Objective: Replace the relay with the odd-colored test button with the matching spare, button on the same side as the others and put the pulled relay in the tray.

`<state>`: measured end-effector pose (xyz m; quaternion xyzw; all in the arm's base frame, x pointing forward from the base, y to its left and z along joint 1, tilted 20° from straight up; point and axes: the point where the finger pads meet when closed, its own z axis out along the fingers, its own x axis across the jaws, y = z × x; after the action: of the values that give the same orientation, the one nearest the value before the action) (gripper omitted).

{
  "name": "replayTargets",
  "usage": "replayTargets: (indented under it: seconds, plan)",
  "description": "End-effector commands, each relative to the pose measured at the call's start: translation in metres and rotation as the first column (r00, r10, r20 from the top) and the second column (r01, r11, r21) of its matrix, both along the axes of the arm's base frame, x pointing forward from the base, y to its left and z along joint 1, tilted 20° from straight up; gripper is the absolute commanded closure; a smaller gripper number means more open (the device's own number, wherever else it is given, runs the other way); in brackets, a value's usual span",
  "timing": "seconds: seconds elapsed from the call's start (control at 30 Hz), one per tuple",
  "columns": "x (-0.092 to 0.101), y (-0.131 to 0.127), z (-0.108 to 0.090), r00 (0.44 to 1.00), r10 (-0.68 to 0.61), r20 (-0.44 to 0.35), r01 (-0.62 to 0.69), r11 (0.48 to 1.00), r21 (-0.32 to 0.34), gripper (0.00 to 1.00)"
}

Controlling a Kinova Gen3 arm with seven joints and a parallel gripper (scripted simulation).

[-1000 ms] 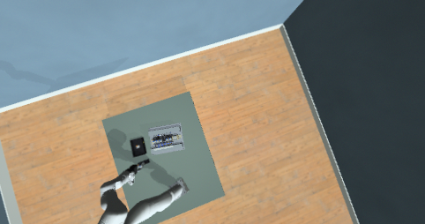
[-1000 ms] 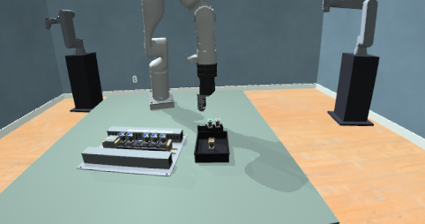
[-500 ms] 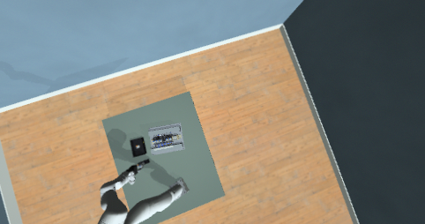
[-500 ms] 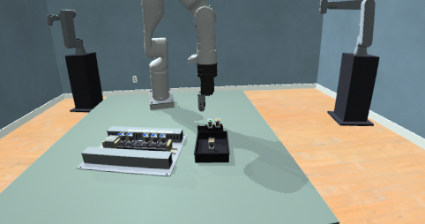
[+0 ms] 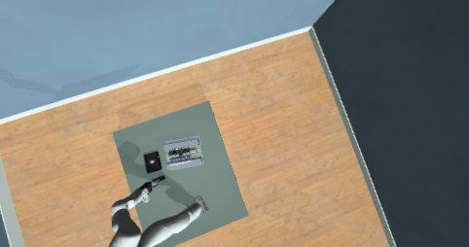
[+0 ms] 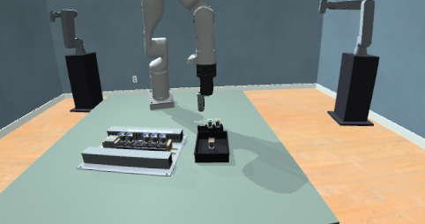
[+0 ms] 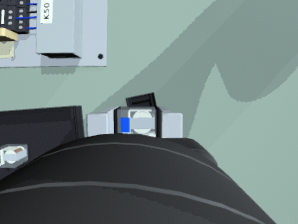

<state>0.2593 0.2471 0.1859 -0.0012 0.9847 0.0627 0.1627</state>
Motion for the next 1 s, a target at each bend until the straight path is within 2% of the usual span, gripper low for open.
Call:
replayTargets:
  seconds: [0.0, 0.37, 0.47, 0.97]
  plan:
    - [0.009, -0.010, 0.002, 1.000, -0.013, 0.004, 0.013, 1.000, 0.001, 1.00]
    - [0.037, -0.044, 0.007, 1.000, -0.013, 0.004, 0.013, 1.000, 0.001, 1.00]
    - [0.035, -0.042, 0.005, 1.000, 0.001, 0.001, -0.001, 1.000, -0.002, 1.00]
    - [0.070, -0.083, 0.011, 1.000, -0.013, 0.004, 0.013, 1.000, 0.001, 1.00]
